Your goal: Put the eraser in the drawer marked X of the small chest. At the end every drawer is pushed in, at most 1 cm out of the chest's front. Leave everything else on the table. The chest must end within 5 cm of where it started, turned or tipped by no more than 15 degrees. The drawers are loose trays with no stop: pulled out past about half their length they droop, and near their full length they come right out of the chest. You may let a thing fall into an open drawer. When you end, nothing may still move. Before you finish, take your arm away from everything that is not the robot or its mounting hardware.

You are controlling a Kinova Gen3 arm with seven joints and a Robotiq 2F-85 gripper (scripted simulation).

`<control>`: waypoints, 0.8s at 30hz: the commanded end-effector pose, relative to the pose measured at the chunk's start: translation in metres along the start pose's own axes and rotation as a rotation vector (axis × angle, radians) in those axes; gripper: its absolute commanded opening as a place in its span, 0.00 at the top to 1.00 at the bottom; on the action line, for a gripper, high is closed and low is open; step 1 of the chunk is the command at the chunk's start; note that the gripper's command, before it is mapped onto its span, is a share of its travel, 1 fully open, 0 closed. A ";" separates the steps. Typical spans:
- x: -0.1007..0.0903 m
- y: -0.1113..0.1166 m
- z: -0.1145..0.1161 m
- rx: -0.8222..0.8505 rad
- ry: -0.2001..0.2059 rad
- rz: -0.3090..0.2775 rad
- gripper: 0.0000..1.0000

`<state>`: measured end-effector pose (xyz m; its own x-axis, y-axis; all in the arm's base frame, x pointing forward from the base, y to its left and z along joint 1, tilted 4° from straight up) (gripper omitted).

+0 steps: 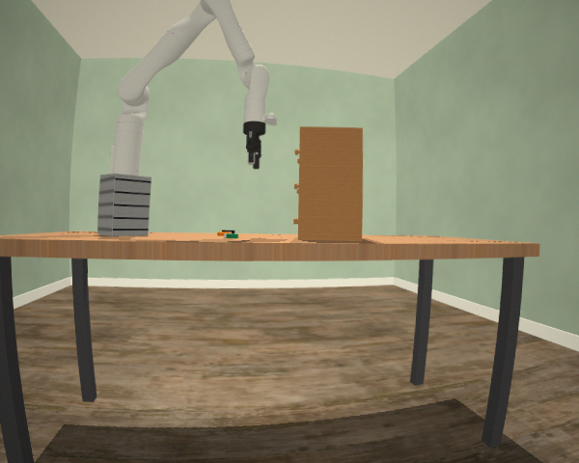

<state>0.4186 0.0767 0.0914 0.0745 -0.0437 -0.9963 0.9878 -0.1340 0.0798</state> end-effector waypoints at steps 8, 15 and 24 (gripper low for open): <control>0.001 0.000 -0.001 -0.002 0.002 0.022 0.00; 0.002 0.001 -0.001 -0.002 0.003 0.037 0.00; 0.005 0.002 -0.001 -0.002 0.006 0.072 0.00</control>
<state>0.4225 0.0749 0.0863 0.1408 -0.0463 -0.9890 0.9800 -0.1356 0.1459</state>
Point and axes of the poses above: the point where the finger pads meet when closed, its own x axis out along the fingers, its own z axis across the jaws, y = z × x, the point moved 3 cm from there along -x, back along the fingers, and after that the axes turned 5 degrees about x, right-handed, at the moved point
